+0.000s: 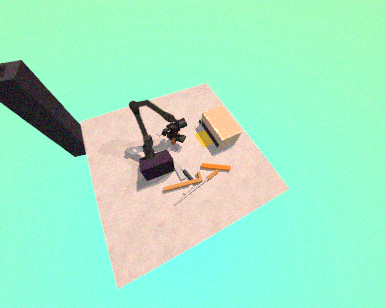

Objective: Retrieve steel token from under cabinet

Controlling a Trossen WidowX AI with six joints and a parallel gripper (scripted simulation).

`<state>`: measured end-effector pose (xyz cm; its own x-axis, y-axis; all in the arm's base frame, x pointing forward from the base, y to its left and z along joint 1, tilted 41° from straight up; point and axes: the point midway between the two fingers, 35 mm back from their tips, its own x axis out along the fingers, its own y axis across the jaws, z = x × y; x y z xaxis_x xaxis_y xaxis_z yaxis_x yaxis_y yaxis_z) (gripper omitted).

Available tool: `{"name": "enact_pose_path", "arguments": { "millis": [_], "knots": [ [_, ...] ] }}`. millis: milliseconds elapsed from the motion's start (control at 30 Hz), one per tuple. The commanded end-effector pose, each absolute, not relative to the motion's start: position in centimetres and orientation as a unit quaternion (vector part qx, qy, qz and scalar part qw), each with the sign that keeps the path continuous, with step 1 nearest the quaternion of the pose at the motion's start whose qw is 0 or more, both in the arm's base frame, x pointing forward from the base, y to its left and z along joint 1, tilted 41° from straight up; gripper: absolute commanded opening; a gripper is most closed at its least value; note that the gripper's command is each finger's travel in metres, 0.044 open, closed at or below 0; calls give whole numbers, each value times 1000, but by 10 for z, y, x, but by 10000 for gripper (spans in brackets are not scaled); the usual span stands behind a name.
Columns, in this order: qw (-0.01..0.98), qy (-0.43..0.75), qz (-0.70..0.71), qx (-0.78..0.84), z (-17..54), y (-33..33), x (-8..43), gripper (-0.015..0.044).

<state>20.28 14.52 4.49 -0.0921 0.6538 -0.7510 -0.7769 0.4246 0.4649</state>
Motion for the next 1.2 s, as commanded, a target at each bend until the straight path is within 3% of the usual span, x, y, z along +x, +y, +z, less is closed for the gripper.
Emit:
{"name": "enact_pose_path", "arguments": {
  "millis": [0, 1167],
  "knots": [
    [673, 511, 531, -59, 43, 142, 208, 0],
    [673, 511, 531, -61, 23, 122, 227, 0]
  ]
}}
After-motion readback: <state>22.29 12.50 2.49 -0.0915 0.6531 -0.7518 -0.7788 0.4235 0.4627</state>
